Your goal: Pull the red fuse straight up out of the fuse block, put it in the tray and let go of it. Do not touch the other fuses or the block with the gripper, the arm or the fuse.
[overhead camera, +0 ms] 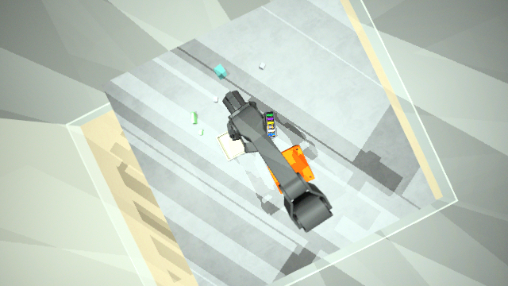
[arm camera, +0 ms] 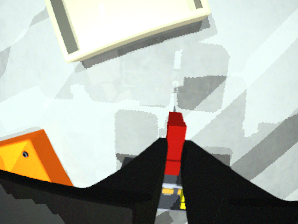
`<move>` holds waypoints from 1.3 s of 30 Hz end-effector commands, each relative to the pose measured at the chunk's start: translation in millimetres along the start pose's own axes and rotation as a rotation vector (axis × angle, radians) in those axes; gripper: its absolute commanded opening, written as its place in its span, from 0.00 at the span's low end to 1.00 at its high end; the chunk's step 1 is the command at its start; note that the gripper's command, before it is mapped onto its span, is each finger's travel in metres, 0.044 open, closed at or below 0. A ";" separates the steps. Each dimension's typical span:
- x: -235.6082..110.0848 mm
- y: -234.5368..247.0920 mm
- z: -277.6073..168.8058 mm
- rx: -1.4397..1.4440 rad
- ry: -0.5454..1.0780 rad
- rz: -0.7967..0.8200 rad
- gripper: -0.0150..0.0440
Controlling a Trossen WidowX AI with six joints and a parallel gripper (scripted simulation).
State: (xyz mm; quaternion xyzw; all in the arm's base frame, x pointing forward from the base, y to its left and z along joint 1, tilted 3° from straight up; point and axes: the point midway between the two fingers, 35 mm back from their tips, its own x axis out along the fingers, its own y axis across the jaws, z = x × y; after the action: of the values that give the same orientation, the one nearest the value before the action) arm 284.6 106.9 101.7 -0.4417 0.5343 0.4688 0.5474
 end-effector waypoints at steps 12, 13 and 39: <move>-1.1 36.0 80.1 0.003 -0.011 0.006 0.25; -1.0 39.1 84.9 0.003 -0.012 0.007 0.25; 24.1 54.4 106.9 0.002 -0.014 0.009 0.25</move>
State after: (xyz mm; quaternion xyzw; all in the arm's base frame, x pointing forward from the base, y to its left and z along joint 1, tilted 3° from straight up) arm 250.4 222.6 90.6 -0.4371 0.5301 0.4739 0.5507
